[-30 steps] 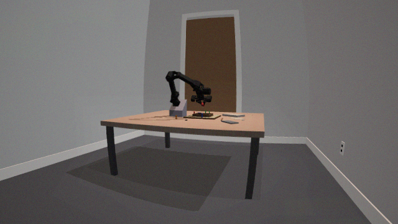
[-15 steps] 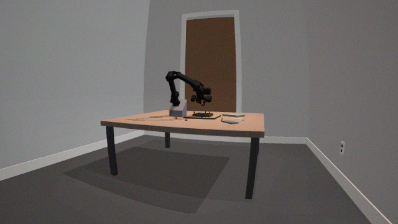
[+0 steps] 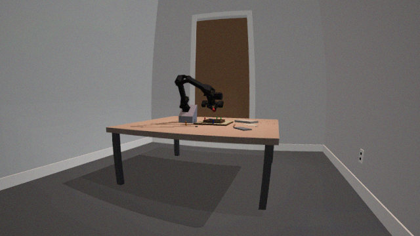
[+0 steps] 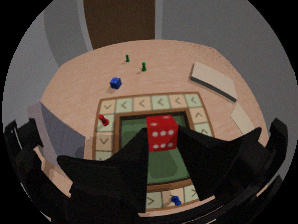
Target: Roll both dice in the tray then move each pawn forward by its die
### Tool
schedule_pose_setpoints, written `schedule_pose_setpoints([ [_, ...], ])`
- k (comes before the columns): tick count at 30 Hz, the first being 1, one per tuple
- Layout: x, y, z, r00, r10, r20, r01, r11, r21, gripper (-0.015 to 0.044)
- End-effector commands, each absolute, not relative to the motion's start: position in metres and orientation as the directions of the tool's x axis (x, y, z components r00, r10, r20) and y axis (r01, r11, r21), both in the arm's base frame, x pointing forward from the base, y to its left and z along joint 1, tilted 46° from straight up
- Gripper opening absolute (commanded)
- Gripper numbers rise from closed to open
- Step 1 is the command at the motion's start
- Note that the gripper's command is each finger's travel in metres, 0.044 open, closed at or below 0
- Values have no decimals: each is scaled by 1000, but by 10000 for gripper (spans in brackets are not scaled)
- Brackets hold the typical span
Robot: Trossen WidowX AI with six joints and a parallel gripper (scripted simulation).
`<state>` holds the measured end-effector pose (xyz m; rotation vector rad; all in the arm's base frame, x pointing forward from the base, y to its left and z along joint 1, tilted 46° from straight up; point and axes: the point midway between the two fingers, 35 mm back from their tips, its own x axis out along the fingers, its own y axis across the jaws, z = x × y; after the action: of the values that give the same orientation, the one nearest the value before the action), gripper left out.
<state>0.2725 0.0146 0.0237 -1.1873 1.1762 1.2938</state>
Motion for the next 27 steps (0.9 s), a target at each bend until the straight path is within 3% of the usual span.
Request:
schedule_pose_setpoints([
  [1,273,15,24,-38,50,-998,-998,-47,36,210],
  [10,272,43,52,-34,58,-998,-998,-53,31,440],
  [13,270,42,45,-58,-8,-998,-997,-41,58,440],
  [17,266,31,15,-102,-409,-907,-994,4,111,440],
  [20,270,29,6,-18,-663,-749,-998,-32,52,440],
  [27,272,30,5,16,-710,-704,-998,-53,31,440],
])
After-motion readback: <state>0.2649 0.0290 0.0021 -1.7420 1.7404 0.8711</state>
